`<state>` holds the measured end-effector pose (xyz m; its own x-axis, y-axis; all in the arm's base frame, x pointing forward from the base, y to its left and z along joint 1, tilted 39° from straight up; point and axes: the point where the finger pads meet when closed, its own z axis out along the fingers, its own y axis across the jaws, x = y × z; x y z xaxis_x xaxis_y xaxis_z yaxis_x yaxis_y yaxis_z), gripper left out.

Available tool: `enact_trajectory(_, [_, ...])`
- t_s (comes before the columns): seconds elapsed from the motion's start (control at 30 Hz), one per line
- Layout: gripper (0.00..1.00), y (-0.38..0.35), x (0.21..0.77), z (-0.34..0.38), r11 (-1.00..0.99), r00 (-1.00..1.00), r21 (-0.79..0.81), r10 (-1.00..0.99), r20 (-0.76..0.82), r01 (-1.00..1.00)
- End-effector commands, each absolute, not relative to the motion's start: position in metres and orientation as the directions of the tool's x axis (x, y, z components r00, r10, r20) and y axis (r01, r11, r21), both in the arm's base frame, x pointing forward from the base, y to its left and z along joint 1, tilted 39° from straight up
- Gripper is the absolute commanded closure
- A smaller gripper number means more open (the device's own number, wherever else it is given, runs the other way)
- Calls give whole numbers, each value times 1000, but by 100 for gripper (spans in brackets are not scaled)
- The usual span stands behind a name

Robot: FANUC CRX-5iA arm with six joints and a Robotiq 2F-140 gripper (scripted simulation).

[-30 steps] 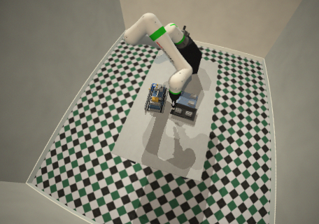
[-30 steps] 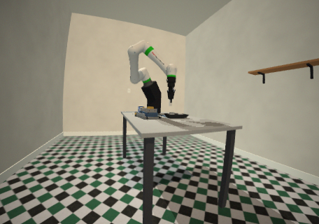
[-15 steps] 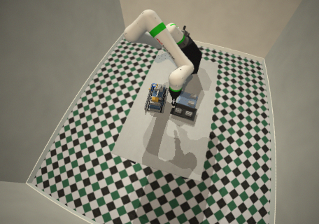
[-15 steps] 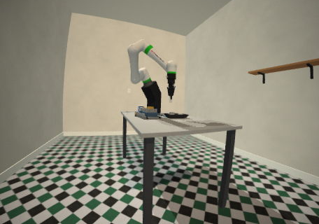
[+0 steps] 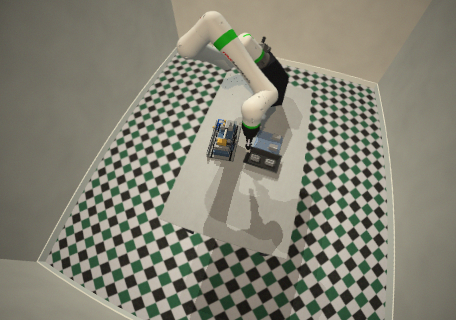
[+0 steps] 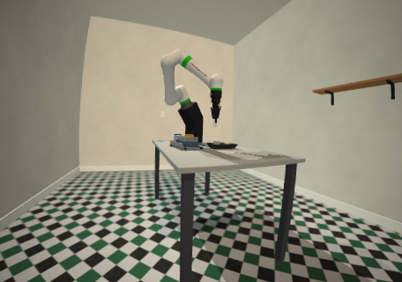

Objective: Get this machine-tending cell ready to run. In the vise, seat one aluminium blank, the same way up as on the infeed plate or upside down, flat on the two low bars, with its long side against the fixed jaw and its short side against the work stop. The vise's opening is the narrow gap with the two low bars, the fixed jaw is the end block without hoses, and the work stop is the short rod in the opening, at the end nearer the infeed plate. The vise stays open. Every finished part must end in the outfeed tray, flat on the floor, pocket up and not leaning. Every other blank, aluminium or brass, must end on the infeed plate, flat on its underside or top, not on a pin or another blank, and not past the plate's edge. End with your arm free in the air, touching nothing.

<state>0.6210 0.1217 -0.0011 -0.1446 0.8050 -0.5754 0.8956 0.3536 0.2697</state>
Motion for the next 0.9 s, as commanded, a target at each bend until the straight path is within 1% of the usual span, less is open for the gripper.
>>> enact_trajectory(0.0, [100, 122, 621, -1, 354, -145, 270, 805, -575, 895])
enact_trajectory(0.13, [100, 114, 623, 5, 353, -145, 269, 806, -574, 896])
enact_trajectory(0.2, [100, 83, 630, 24, 350, -147, 266, 809, -569, 898])
enact_trajectory(0.47, [100, 10, 638, 70, 348, -149, 264, 813, -563, 900])
enact_trajectory(0.57, [100, 0, 638, 76, 348, -149, 264, 813, -563, 900])
enact_trajectory(0.6, [100, -27, 638, 93, 348, -149, 265, 813, -563, 899])
enact_trajectory(0.87, [100, -95, 629, 134, 352, -146, 268, 808, -570, 897])
